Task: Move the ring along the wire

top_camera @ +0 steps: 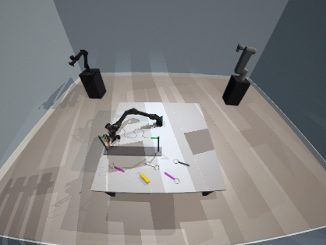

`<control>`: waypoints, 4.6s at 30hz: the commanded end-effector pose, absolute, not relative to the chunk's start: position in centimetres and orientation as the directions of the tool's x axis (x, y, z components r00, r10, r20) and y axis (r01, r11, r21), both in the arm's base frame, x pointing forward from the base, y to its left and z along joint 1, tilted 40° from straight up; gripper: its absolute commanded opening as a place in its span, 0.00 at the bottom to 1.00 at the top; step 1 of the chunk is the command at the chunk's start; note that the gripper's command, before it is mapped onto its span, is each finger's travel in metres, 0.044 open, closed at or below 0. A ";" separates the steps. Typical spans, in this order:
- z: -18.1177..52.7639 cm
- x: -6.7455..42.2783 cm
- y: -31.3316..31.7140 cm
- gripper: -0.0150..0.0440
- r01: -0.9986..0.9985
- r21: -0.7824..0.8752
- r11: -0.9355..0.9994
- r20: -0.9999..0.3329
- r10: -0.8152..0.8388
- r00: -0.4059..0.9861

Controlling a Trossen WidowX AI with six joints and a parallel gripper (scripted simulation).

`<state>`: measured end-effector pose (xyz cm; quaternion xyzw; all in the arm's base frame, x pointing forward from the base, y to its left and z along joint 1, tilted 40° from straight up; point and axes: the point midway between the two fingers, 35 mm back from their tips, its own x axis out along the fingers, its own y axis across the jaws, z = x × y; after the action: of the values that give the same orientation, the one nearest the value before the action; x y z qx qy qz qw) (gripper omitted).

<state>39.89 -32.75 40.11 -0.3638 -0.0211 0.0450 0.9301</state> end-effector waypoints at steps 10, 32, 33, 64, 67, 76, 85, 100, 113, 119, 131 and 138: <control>40.2 42.1 -32.7 0.53 -0.064 -0.675 0.735 0.009 0.095 0.995; 40.2 44.9 -32.3 0.53 -0.062 -0.675 0.736 0.012 0.095 0.995; 40.2 44.9 -32.3 0.53 -0.062 -0.675 0.736 0.012 0.095 0.995; 40.1 44.9 -32.2 0.29 -0.067 -0.677 0.733 0.011 0.101 0.995; 40.1 44.9 -32.2 0.19 -0.067 -0.677 0.733 0.011 0.101 0.995; 40.1 44.9 -32.2 0.00 -0.067 -0.677 0.733 0.011 0.101 0.995; 41.2 44.8 -31.3 0.00 -0.062 -0.674 0.736 0.014 0.096 0.995; 41.2 44.8 -31.3 0.00 -0.062 -0.674 0.736 0.014 0.096 0.995; 41.2 44.8 -31.3 0.00 -0.062 -0.674 0.736 0.014 0.096 0.995; 41.2 44.8 -31.3 0.00 -0.062 -0.674 0.736 0.014 0.096 0.995; 41.2 44.8 -31.3 0.00 -0.062 -0.674 0.736 0.014 0.096 0.995; 41.2 44.8 -31.3 0.00 -0.062 -0.674 0.736 0.014 0.096 0.995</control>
<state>44.93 -31.43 40.72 -0.3590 -0.0215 0.0456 0.9320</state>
